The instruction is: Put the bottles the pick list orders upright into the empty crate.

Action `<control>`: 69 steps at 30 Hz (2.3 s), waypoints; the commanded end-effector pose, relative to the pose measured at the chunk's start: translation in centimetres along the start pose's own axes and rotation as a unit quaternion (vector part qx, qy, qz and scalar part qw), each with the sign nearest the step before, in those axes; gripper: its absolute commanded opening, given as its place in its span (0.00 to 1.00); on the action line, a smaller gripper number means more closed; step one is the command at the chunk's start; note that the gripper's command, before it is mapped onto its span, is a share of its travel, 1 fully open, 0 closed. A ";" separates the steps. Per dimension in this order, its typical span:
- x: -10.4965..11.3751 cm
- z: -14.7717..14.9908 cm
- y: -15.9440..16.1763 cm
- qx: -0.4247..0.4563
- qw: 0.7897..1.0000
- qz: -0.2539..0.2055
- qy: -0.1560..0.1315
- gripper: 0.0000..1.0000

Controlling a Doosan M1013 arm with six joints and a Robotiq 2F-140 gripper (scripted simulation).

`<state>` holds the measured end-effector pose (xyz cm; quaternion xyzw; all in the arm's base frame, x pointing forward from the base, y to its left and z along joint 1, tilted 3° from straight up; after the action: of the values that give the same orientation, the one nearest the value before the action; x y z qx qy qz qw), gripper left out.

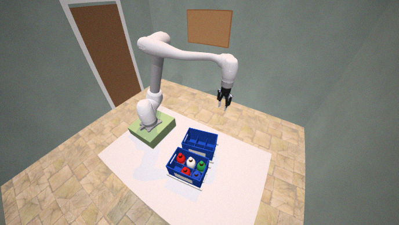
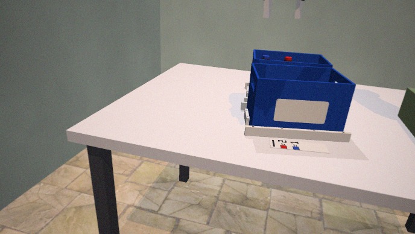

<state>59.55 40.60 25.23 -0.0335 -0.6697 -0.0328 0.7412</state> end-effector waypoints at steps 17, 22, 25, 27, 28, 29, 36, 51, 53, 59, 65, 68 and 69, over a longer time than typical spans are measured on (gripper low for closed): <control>-0.2 4.6 -0.1 0.277 0.961 0.012 -0.012 0.38; -0.2 5.3 -0.2 0.356 0.934 0.017 -0.014 0.38; -0.2 5.9 -0.2 0.402 0.915 0.020 -0.015 0.38; -0.3 6.6 -0.3 0.432 0.902 0.022 -0.016 0.38; -0.3 6.6 -0.3 0.447 0.894 0.023 -0.016 0.38; -0.3 7.1 -0.3 0.462 0.887 0.024 -0.016 0.38; -0.4 7.9 -0.4 0.534 0.845 0.029 -0.017 0.38; -0.4 7.9 -0.4 0.541 0.840 0.030 -0.017 0.38; -0.4 7.9 -0.4 0.541 0.840 0.030 -0.017 0.38; -1.8 7.7 -1.9 0.596 0.802 0.031 -0.015 0.38; -3.5 7.4 -3.7 0.661 0.750 0.032 -0.012 0.38; -4.2 7.2 -4.4 0.685 0.727 0.033 -0.011 0.38; -4.5 7.2 -4.7 0.697 0.716 0.033 -0.011 0.38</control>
<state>51.54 37.39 22.25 0.4475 -0.5263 0.4495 0.5663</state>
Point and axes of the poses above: the point where the finger pads meet when closed, its own x axis back along the fingers, its own z axis across the jaws, y = z × x, the point moved 2 cm from there along x, back along the fingers
